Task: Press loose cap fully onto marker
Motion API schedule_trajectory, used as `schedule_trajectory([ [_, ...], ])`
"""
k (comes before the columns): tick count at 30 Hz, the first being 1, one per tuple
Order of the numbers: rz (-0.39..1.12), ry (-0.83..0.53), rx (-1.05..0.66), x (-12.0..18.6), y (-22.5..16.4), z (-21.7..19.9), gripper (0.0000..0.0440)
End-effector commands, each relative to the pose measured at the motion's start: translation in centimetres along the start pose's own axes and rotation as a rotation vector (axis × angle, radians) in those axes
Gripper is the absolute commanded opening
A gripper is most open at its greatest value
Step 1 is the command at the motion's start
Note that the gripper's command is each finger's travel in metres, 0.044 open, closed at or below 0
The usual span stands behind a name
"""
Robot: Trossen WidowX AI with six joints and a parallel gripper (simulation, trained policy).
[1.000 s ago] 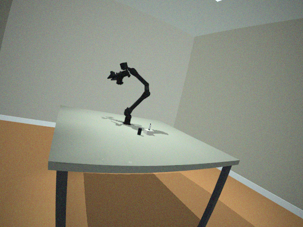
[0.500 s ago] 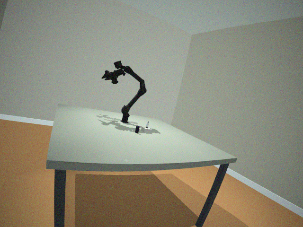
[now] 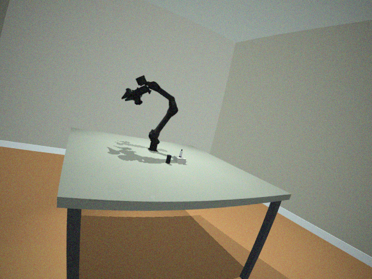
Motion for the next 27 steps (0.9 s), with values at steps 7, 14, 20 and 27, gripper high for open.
schedule_trajectory([
  [7, -0.056, -0.021, 0.013, -1.1, 1.4, -1.8, 0.0297],
  [14, -0.097, -0.04, 0.022, -1.7, 2.5, -3.2, 0.0298],
  [20, -0.131, -0.055, 0.029, -2.1, 3.5, -4.3, 0.0298],
  [27, -0.17, -0.07, 0.036, -2.5, 4.8, -5.7, 0.0299],
])
Point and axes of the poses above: the point midway between the two fingers, 35 mm back from their tips, its own x axis back along the fingers, its own z axis across the jaws, y = z × x, the point moved 10 cm from there along x, back along the fingers, and after that the axes turned 10 degrees about -x, right-handed, at the moved point
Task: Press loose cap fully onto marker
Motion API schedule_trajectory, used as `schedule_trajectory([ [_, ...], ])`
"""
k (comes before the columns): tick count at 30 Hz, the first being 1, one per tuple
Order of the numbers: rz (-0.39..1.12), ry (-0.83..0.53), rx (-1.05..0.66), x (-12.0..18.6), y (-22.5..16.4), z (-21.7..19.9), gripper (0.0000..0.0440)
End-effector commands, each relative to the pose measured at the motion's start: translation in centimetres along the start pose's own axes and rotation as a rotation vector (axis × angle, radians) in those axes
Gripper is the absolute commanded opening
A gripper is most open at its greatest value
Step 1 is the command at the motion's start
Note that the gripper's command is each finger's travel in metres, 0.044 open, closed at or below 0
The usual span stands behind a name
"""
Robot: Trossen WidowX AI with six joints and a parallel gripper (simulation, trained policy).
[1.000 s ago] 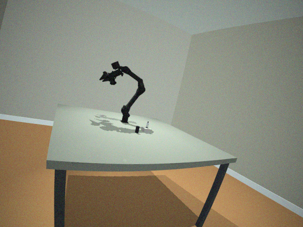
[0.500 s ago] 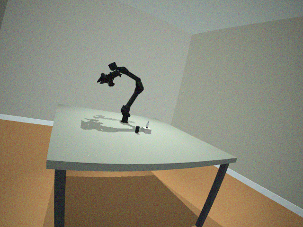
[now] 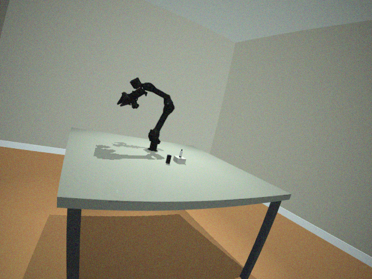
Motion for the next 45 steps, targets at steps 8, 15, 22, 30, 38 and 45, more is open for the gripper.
schedule_trajectory([
  [8, -0.055, -0.013, 0.007, -1.0, 1.9, -2.0, 0.0301],
  [15, -0.093, -0.024, 0.011, -1.5, 3.2, -3.2, 0.0302],
  [22, -0.13, -0.032, 0.014, -1.8, 4.7, -4.5, 0.0303],
  [30, -0.172, -0.039, 0.017, -2.0, 6.5, -5.8, 0.0304],
  [38, -0.215, -0.044, 0.017, -2.1, 8.4, -7.1, 0.0305],
  [45, -0.251, -0.046, 0.017, -2.0, 10.1, -8.2, 0.0306],
])
Point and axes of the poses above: the point midway between the two fingers, 35 mm back from their tips, its own x axis back along the fingers, its own z axis across the jaws, y = z × x, the point moved 10 cm from there along x, back along the fingers, and after that the axes turned 10 degrees about -x, right-handed, at the moved point
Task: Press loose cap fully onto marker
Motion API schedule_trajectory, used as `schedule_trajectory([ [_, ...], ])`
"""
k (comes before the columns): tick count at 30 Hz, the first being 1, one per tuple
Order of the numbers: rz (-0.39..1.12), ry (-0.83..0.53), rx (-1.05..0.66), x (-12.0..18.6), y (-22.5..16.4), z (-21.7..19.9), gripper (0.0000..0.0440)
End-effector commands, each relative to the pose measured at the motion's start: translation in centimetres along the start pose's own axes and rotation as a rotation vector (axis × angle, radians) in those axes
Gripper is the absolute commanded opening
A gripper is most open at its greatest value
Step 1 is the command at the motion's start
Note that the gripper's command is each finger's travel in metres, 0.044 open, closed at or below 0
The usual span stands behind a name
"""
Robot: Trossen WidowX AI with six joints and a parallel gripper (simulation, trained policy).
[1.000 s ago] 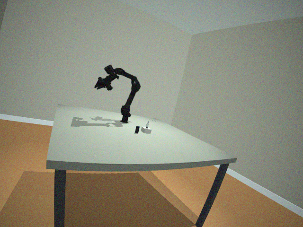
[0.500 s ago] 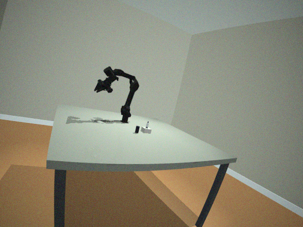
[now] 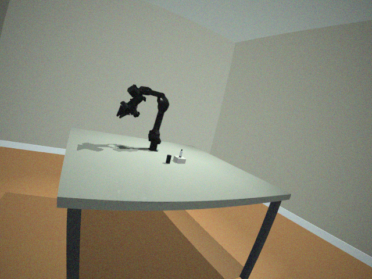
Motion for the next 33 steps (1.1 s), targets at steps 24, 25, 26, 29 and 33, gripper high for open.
schedule_trajectory([
  [24, -0.14, 0.011, -0.009, -0.8, 6.8, -3.6, 0.031],
  [25, -0.145, 0.012, -0.009, -0.8, 7.0, -3.7, 0.031],
  [26, -0.15, 0.013, -0.01, -0.7, 7.3, -3.8, 0.031],
  [29, -0.166, 0.017, -0.011, -0.7, 8.2, -4.1, 0.031],
  [33, -0.185, 0.023, -0.012, -0.7, 9.3, -4.5, 0.0311],
])
Point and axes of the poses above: the point midway between the two fingers, 35 mm back from their tips, its own x axis back along the fingers, its own z axis across the jaws, y = z × x, the point moved 10 cm from there along x, back along the fingers, and after that the axes turned 10 degrees about -x, right-handed, at the moved point
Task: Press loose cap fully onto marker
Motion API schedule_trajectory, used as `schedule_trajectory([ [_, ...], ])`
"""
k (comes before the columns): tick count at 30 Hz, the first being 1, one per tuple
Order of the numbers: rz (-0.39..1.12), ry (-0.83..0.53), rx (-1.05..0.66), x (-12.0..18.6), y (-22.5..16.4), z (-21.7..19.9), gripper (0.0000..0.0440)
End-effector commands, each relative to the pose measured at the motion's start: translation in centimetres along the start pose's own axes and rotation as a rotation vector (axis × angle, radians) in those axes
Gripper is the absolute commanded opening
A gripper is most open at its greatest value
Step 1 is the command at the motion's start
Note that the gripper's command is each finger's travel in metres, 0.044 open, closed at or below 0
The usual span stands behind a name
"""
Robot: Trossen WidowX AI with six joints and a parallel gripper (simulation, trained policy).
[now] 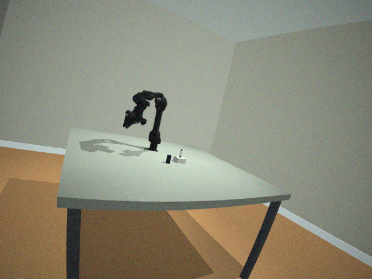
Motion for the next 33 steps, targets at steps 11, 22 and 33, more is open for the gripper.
schedule_trajectory([
  [11, -0.067, 0.021, -0.01, -0.1, 3.7, -1.2, 0.0312],
  [22, -0.115, 0.05, -0.012, -0.1, 6.9, -1.7, 0.0313],
  [33, -0.161, 0.087, -0.006, 0.0, 10.1, -1.9, 0.0313],
])
Point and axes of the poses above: the point midway between the two fingers, 35 mm back from their tips, its own x axis back along the fingers, its own z axis across the jaws, y = z × x, the point moved 10 cm from there along x, back along the fingers, and after that the axes turned 10 degrees about -x, right-handed, at the moved point
